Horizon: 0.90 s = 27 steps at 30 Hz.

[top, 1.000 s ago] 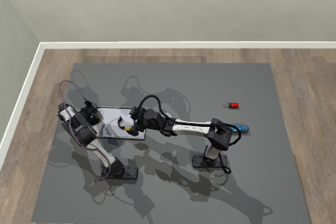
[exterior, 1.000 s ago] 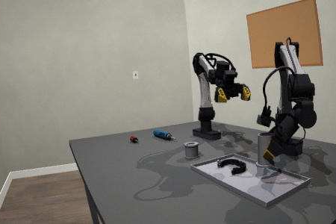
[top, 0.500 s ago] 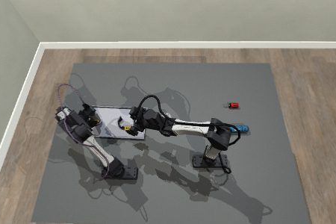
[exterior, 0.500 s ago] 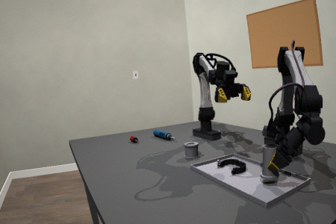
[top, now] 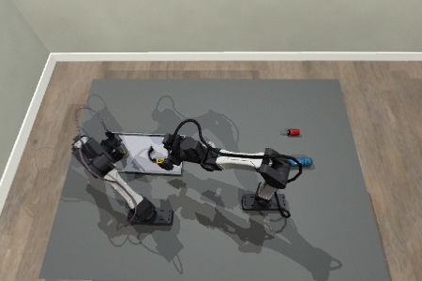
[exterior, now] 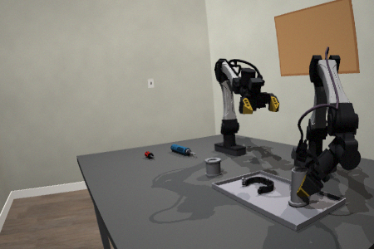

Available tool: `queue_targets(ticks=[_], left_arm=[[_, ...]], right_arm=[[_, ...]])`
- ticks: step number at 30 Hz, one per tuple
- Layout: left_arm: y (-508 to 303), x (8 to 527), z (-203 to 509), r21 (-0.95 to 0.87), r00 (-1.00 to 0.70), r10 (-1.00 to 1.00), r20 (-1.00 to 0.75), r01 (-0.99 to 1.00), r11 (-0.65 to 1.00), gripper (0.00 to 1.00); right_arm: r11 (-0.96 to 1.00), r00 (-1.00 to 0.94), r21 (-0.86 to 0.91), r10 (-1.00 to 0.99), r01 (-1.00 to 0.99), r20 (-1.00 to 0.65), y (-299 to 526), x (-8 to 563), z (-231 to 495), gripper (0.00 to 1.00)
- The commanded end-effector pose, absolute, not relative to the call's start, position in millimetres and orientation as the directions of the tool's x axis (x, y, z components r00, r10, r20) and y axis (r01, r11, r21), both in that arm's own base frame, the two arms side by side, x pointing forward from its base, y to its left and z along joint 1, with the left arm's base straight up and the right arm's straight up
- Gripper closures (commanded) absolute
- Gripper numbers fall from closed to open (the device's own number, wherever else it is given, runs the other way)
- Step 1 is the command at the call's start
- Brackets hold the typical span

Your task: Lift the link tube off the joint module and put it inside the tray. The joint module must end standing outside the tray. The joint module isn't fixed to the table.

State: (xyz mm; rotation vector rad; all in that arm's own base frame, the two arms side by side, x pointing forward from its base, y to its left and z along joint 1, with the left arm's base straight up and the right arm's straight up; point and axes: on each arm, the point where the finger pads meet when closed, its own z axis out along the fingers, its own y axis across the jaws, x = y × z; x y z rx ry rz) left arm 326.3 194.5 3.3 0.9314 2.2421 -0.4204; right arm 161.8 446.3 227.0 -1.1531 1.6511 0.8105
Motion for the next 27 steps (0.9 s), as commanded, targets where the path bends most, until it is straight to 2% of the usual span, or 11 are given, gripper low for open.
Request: queue_targets(ticks=[1, 4, 7, 8, 19, 23, 27], left_arm=[[193, 334, 7, -0.008, -0.491, 0.509, -0.707, 0.725, 0.688, 0.59], [194, 328, 0, -0.003, -0.489, 0.511, -0.707, 0.724, 0.689, 0.59], [203, 327, 18, 0.024, -0.481, 0.529, -0.699, 0.723, 0.69, 0.26], [207, 324, 25, 0.028, -0.48, 0.532, -0.698, 0.723, 0.69, 0.23], [233, 296, 59, 0.005, -0.492, 0.523, -0.696, 0.725, 0.689, 0.23], [241, 290, 77, 0.01, -0.521, 0.516, -0.68, 0.697, 0.717, 0.23], [242, 290, 80, -0.021, -0.619, 0.461, -0.636, 0.611, 0.792, 0.23]], right_arm=[[0.329, -0.116, -0.005, -0.347, -0.944, -0.931, 447, 158, 216, 0.0], [0.329, -0.116, -0.005, -0.346, -0.944, -0.931, 447, 158, 216, 0.0], [0.329, -0.116, -0.005, -0.346, -0.944, -0.931, 447, 158, 216, 0.0], [0.329, -0.116, -0.005, -0.346, -0.944, -0.931, 447, 158, 216, 0.0], [0.329, -0.116, -0.005, -0.346, -0.944, -0.931, 447, 158, 216, 0.0], [0.296, -0.068, -0.009, -0.251, -0.955, -0.966, 455, 154, 260, 0.0], [0.268, -0.044, -0.013, -0.207, -0.963, -0.977, 459, 149, 281, 0.0]])
